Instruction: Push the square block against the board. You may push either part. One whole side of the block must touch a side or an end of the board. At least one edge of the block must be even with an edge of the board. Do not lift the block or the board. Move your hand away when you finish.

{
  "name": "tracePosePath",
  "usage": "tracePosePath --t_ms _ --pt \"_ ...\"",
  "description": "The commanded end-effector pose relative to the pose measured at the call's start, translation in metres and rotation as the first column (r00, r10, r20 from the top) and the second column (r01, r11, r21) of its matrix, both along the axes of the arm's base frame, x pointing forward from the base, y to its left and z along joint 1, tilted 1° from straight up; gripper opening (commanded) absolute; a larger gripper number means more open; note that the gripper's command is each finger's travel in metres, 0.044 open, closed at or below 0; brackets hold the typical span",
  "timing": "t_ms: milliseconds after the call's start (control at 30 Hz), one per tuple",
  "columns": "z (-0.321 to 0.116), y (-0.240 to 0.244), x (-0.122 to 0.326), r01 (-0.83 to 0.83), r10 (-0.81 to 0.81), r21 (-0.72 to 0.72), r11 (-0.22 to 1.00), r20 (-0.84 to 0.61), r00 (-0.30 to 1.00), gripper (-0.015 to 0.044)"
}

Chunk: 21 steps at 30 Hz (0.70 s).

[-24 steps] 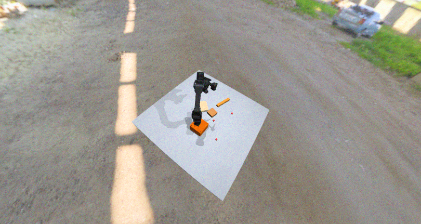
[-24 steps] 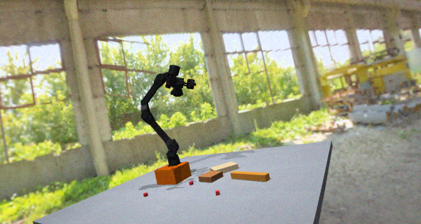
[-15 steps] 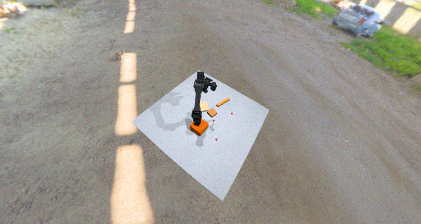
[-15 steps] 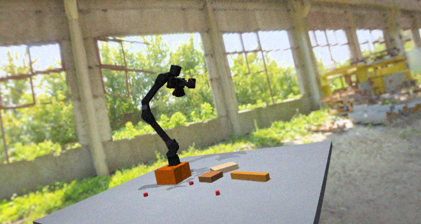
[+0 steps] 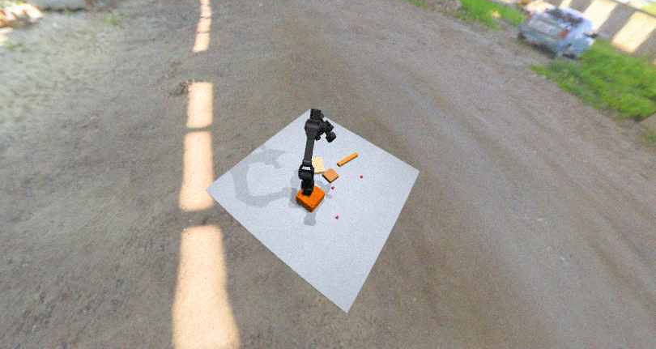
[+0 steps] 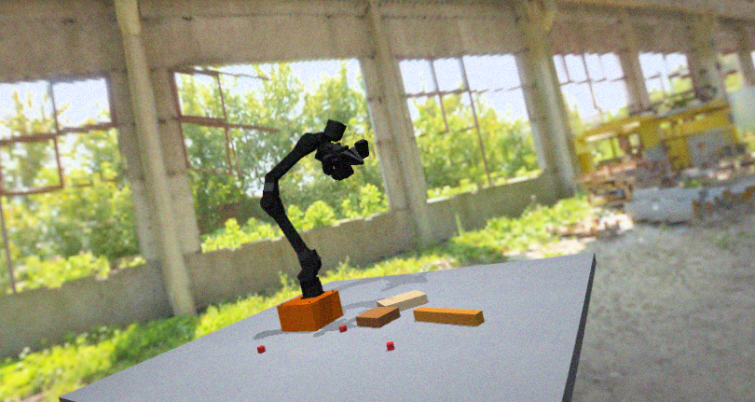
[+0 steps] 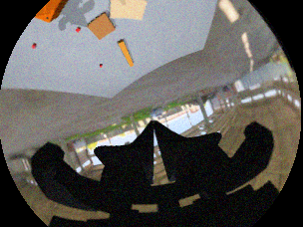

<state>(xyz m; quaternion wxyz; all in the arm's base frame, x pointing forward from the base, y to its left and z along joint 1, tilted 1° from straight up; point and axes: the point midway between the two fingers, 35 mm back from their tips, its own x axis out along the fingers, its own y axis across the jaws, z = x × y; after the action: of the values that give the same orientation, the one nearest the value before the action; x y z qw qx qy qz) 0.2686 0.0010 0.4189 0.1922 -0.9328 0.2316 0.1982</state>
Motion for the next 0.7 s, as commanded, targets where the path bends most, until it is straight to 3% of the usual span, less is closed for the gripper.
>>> tracePosePath --t_ms 0,333,667 --pt "-0.014 0.004 0.013 0.049 -0.048 0.090 0.995 -0.004 0.999 0.0000" --pt "-0.051 0.008 0.042 0.195 -0.197 0.325 0.925 -0.027 0.980 0.0000" --pt "-0.086 0.012 0.065 0.337 -0.352 0.526 0.781 -0.075 0.933 0.0000"
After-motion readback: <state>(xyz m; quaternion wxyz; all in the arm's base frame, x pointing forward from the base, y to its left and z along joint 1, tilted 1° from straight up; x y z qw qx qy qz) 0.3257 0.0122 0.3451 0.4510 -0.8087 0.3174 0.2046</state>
